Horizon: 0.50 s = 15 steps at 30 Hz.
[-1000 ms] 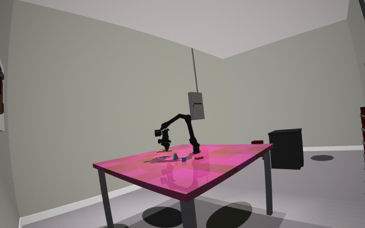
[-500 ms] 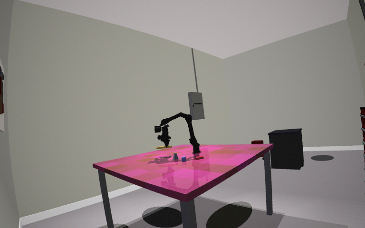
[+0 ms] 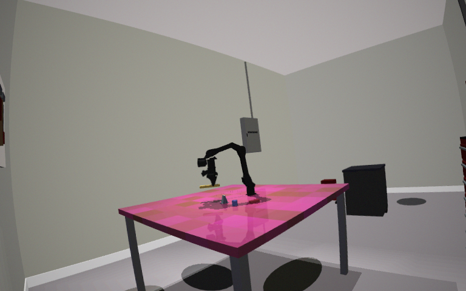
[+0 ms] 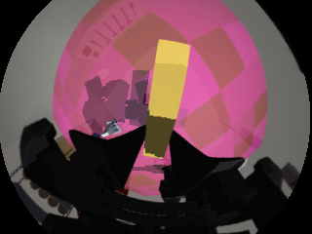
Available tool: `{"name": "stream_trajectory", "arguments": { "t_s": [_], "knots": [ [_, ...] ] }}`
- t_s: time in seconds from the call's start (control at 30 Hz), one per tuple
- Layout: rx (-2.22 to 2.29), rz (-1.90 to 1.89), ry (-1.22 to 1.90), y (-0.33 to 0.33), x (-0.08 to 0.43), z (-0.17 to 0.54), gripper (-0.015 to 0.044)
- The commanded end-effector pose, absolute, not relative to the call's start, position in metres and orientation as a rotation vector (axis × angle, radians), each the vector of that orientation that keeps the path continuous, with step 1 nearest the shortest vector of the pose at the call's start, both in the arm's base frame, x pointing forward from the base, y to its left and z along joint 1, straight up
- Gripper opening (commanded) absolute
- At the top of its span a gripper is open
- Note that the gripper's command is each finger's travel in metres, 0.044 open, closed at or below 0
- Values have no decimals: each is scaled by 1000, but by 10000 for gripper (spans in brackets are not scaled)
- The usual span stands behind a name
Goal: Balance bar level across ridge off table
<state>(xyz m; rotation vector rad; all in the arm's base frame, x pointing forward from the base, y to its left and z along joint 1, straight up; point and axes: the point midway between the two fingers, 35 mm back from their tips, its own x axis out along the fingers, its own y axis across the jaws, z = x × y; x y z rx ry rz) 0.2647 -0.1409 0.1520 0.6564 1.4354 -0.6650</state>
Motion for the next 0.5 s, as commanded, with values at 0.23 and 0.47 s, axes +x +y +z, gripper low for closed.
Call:
{"name": "stream_trajectory", "arguments": {
  "t_s": [0.23, 0.47],
  "knots": [
    [568, -567, 1464, -103, 283, 153, 0],
    [505, -502, 1480, -77, 291, 153, 0]
  ]
}}
